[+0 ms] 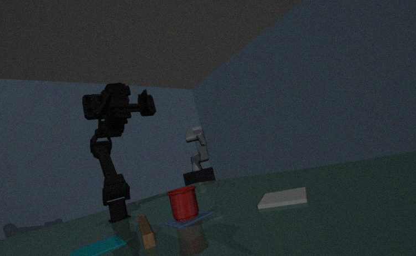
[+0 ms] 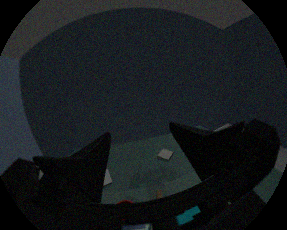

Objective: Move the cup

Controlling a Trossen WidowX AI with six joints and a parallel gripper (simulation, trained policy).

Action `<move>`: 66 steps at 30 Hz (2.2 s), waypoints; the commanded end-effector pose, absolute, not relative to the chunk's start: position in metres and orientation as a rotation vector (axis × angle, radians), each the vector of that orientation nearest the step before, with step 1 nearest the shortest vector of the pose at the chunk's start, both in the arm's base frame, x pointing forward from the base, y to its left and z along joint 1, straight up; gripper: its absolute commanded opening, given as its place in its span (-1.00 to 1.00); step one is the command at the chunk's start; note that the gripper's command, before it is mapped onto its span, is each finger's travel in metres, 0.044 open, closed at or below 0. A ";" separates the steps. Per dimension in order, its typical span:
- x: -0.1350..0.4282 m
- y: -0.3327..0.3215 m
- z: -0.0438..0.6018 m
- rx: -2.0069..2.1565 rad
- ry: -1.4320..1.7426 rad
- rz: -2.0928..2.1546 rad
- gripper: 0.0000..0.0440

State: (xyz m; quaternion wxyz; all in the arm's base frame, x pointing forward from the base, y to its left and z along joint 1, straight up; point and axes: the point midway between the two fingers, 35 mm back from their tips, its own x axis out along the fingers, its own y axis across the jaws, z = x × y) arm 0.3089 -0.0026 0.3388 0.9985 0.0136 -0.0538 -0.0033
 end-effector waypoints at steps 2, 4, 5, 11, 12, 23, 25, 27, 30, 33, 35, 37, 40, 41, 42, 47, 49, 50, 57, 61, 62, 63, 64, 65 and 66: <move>0.309 -0.001 0.340 0.028 -0.103 -0.004 0.58; 0.310 -0.001 0.341 0.031 -0.094 -0.003 0.34; 0.311 0.000 0.341 0.032 -0.089 -0.002 0.22; 0.315 0.002 0.342 0.054 -0.045 0.001 -0.49; 0.315 0.003 0.342 0.060 -0.036 0.001 -0.60; 0.328 0.014 0.345 0.156 0.067 0.030 -0.44; 0.331 0.016 0.345 0.175 0.088 0.035 -0.44; 0.333 0.019 0.345 0.195 0.109 0.040 -0.44; 0.337 0.022 0.346 0.225 0.142 0.045 -0.44; 0.340 0.025 0.345 0.256 0.176 0.048 -0.44; 0.342 0.028 0.345 0.277 0.200 0.049 -0.43; 0.345 0.030 0.345 0.299 0.224 0.049 -0.43; 0.348 0.033 0.344 0.332 0.260 0.048 -0.41; 0.349 0.034 0.344 0.343 0.273 0.047 -0.41; 0.350 0.035 0.344 0.354 0.285 0.046 -0.40; 0.354 0.041 0.342 0.411 0.348 0.039 -0.38; 0.356 0.043 0.342 0.434 0.374 0.035 -0.37; 0.357 0.044 0.341 0.445 0.387 0.032 -0.36; 0.362 0.052 0.338 0.527 0.479 0.008 -0.34; 0.365 0.056 0.335 0.573 0.532 -0.011 -0.33; 0.365 0.057 0.334 0.585 0.546 -0.016 -0.32; 0.366 0.058 0.333 0.596 0.559 -0.022 -0.32; 0.366 0.059 0.332 0.607 0.573 -0.028 -0.32; 0.367 0.060 0.331 0.618 0.587 -0.034 -0.32; 0.367 0.061 0.330 0.629 0.600 -0.041 -0.32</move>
